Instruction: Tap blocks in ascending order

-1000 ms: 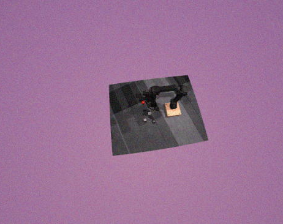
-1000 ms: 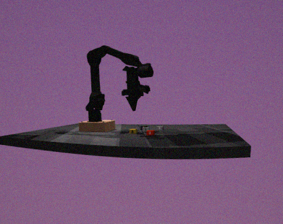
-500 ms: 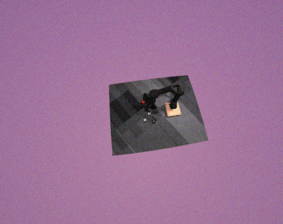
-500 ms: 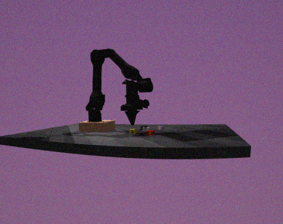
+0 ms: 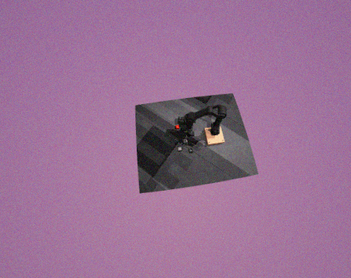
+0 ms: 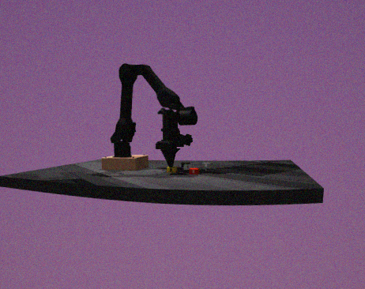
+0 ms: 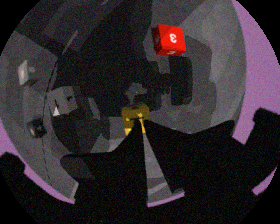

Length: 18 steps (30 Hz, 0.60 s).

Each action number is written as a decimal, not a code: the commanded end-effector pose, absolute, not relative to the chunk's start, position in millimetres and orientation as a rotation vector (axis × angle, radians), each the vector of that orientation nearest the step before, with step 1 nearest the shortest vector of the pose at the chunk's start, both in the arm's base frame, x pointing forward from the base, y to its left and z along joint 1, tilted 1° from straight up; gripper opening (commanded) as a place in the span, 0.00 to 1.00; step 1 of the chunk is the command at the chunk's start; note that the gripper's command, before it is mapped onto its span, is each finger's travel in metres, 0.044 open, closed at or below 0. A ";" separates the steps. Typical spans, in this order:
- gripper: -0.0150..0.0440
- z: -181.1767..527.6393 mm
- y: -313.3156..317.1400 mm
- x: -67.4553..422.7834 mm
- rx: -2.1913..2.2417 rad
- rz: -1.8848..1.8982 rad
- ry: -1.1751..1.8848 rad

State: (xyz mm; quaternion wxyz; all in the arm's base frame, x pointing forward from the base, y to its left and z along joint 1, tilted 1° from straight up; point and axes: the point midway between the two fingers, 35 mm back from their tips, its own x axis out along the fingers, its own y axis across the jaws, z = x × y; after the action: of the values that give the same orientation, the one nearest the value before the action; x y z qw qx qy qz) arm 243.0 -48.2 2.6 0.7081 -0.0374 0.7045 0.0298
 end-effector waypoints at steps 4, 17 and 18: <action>0.29 15.7 -48.2 242.6 -0.085 0.067 1.567; 0.29 110.6 -47.0 241.6 -0.087 0.067 1.568; 0.29 110.6 -47.0 241.6 -0.087 0.067 1.568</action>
State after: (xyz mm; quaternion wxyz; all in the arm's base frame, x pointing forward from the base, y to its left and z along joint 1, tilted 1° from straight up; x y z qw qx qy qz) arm 243.5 -47.3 87.3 0.7045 -0.0381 0.7079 0.0321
